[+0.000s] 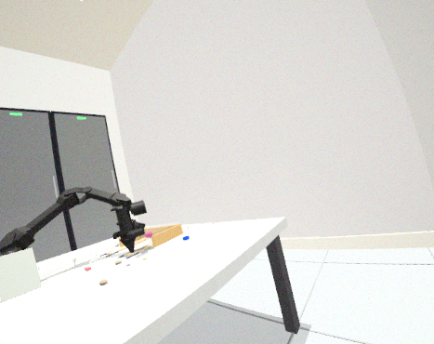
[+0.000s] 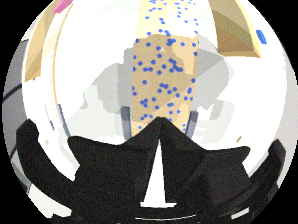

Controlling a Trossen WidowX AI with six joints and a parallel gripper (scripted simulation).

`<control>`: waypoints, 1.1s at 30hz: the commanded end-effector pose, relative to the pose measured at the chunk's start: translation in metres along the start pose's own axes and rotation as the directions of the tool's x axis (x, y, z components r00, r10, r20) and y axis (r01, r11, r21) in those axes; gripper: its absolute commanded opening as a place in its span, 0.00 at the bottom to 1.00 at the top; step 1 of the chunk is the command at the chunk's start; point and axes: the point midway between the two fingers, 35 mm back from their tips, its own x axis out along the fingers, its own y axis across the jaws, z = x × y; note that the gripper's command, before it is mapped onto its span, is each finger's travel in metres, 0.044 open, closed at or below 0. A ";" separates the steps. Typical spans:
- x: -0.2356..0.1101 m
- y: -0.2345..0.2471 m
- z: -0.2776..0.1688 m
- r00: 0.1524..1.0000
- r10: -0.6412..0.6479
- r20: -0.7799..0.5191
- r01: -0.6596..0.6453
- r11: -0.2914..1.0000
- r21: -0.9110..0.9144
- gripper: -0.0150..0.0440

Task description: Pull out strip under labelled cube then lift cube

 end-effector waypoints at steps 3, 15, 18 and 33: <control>0.002 0.001 -0.001 1.000 0.006 0.000 -0.006 1.000 0.007 0.25; 0.003 0.000 -0.001 1.000 0.006 0.000 -0.006 1.000 0.007 0.25; 0.003 0.000 -0.001 1.000 0.006 0.000 -0.006 1.000 0.007 0.25; 0.005 0.000 0.000 1.000 0.006 0.000 -0.006 1.000 0.007 0.25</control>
